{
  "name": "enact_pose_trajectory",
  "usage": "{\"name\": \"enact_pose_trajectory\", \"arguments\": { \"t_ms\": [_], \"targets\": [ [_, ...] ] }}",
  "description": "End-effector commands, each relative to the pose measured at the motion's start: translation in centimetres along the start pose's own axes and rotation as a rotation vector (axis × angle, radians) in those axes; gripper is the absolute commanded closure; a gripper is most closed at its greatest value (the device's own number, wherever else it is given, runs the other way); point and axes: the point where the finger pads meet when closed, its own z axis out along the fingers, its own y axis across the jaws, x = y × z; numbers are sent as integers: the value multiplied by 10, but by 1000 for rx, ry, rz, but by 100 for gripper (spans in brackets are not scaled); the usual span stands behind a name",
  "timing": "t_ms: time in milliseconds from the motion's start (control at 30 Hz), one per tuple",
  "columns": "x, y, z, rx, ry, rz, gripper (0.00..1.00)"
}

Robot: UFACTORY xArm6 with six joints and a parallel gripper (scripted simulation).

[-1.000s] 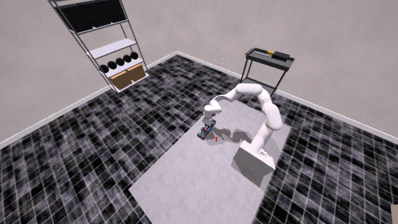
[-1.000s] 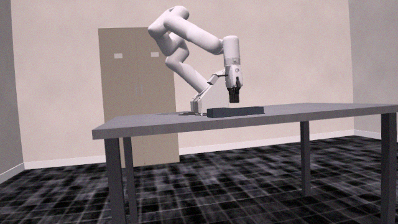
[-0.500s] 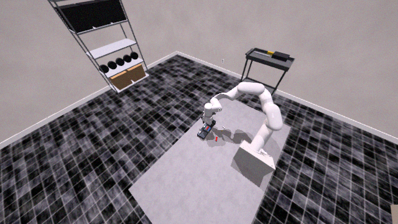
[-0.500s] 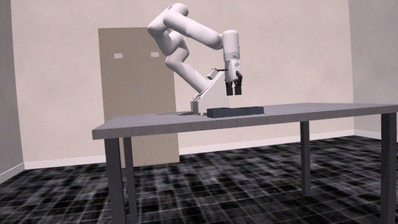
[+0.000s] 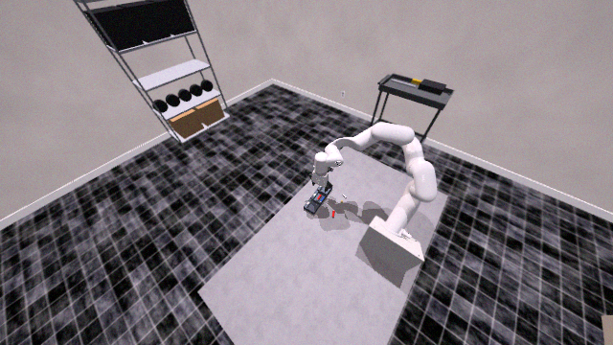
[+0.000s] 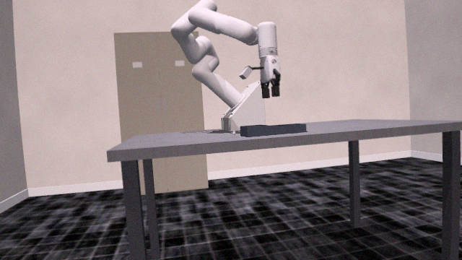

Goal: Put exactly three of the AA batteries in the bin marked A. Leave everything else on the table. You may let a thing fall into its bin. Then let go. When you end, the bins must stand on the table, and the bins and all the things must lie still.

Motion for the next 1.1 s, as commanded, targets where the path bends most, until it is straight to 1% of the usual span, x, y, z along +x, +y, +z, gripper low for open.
{"name": "enact_pose_trajectory", "arguments": {
  "t_ms": [0, 433, 1067],
  "targets": [
    [0, -1, -15, 3, 0, 1, 0],
    [0, -1, -66, 3, -1, 1, 0],
    [0, -1, -66, 3, -1, 1, 0]
  ]
}}
